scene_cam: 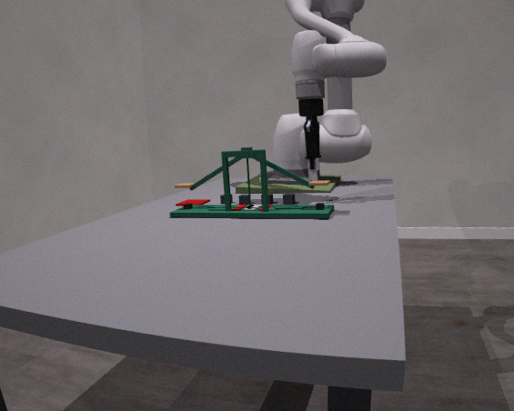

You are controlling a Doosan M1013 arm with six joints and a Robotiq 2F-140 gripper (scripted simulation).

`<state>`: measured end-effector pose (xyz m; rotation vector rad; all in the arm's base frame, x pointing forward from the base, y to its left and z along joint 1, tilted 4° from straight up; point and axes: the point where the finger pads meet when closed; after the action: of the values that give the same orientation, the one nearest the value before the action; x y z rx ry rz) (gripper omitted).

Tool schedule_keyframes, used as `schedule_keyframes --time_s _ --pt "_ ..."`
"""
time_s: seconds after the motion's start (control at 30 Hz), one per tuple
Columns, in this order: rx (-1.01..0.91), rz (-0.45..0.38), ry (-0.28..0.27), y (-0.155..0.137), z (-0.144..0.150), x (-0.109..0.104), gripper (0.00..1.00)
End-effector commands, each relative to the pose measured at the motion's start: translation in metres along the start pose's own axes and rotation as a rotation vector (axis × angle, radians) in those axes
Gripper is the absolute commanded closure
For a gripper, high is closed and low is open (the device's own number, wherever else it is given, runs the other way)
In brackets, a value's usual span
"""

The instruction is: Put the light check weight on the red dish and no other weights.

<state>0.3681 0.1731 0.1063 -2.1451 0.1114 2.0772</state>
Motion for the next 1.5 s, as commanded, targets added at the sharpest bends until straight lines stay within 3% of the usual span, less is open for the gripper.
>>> schedule_keyframes --time_s 0.0,0.33,0.63,0.67,0.73,0.8,0.83,0.9,0.93,1.0,1.03,1.13,1.47 --pt "-0.017 -0.001 -0.001 -0.009 0.001 -0.018 0.76" --pt "-0.017 -0.001 -0.001 -0.040 0.006 -0.079 0.76" --pt "-0.017 -0.001 -0.001 -0.045 0.005 -0.087 0.76" --pt "-0.017 -0.001 -0.001 -0.048 -0.005 -0.088 0.76" --pt "-0.017 -0.001 -0.001 -0.062 -0.057 -0.091 0.76" --pt "-0.017 -0.001 -0.001 -0.062 -0.057 -0.091 0.76" --pt "-0.017 -0.001 -0.001 -0.068 -0.088 -0.090 0.76" --pt "-0.017 -0.001 -0.001 -0.069 -0.092 -0.090 0.76" --pt "-0.017 -0.001 0.000 -0.074 -0.121 -0.089 0.76" --pt "-0.017 -0.001 0.000 -0.074 -0.121 -0.089 0.76" --pt "-0.017 -0.001 0.000 -0.078 -0.146 -0.087 0.76" --pt "-0.017 -0.001 0.000 -0.079 -0.159 -0.085 0.76" --pt "-0.017 -0.001 0.000 -0.079 -0.159 -0.085 0.76"
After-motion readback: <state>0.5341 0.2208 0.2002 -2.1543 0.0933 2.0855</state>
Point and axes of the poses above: the point where the finger pads meet when closed, its own x axis out along the fingers, its own z axis across the jaws, y = z × x, and after that the axes turned 11 degrees about x, right-handed
